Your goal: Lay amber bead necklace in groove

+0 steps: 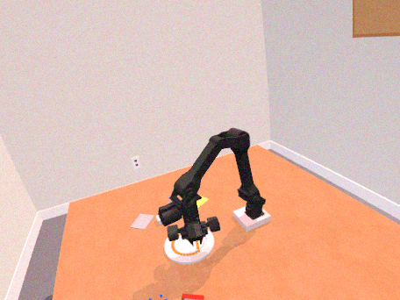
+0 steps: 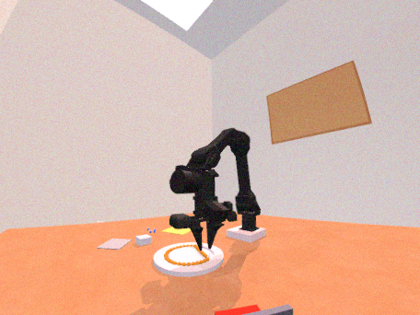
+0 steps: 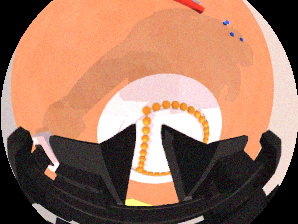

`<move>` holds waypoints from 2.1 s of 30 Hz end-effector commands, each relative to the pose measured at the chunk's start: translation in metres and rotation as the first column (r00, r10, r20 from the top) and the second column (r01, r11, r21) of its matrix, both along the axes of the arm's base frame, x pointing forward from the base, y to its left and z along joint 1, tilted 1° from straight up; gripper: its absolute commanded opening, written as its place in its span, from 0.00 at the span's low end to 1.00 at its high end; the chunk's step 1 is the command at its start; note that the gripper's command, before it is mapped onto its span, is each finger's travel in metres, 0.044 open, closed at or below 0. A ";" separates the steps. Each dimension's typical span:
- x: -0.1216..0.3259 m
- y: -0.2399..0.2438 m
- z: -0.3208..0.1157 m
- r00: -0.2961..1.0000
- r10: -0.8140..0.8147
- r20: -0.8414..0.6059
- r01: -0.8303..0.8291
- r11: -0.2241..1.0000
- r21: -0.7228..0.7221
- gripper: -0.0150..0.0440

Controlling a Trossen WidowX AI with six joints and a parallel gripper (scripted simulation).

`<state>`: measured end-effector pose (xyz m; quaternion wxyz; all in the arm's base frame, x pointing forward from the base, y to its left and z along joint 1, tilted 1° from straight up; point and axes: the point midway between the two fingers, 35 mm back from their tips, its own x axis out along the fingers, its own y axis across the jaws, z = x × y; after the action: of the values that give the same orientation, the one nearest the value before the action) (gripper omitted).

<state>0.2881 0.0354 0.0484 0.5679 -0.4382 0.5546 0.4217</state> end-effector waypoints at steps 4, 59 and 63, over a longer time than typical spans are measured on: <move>0.000 0.000 -0.012 1.000 0.006 0.000 -0.006 1.000 0.000 0.46; -0.004 0.003 -0.014 1.000 0.009 -0.002 -0.009 1.000 0.000 0.25; -0.010 0.008 -0.014 1.000 0.009 -0.002 -0.009 1.000 0.001 0.25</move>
<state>0.2828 0.0393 0.0342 0.5655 -0.4410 0.5525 0.4249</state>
